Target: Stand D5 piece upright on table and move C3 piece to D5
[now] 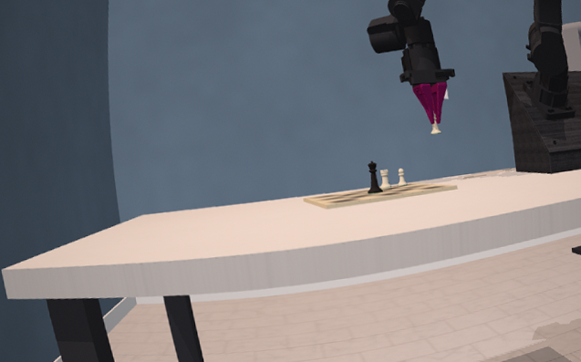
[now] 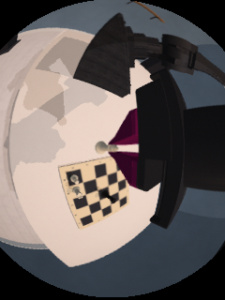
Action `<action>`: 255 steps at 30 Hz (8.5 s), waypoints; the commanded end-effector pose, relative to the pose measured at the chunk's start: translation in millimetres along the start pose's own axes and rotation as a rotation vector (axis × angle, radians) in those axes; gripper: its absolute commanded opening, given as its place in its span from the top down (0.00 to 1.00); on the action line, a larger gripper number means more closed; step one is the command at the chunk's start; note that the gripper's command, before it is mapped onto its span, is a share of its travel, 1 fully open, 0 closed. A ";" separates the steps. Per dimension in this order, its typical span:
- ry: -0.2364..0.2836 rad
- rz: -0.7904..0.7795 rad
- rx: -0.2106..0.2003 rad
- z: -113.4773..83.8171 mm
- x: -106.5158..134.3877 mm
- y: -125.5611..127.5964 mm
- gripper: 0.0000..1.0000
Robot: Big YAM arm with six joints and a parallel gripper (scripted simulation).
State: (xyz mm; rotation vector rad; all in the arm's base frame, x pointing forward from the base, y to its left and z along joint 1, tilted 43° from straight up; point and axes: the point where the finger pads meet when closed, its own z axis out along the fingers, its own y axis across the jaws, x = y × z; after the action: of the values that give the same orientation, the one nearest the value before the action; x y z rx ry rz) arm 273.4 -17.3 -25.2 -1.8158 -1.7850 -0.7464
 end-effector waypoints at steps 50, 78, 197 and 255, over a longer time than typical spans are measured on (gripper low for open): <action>0.000 -0.024 0.008 97.8 2.9 0.5 1.00; 0.000 -0.024 0.008 97.8 2.9 0.5 1.00; -0.006 -0.050 -0.011 94.0 9.2 5.7 1.00; -0.004 -0.043 -0.004 95.3 8.8 3.2 1.00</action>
State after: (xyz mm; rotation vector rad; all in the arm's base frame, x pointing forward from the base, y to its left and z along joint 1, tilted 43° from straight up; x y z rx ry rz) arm 282.2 48.1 -92.0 -1.8004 -1.8183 -0.7621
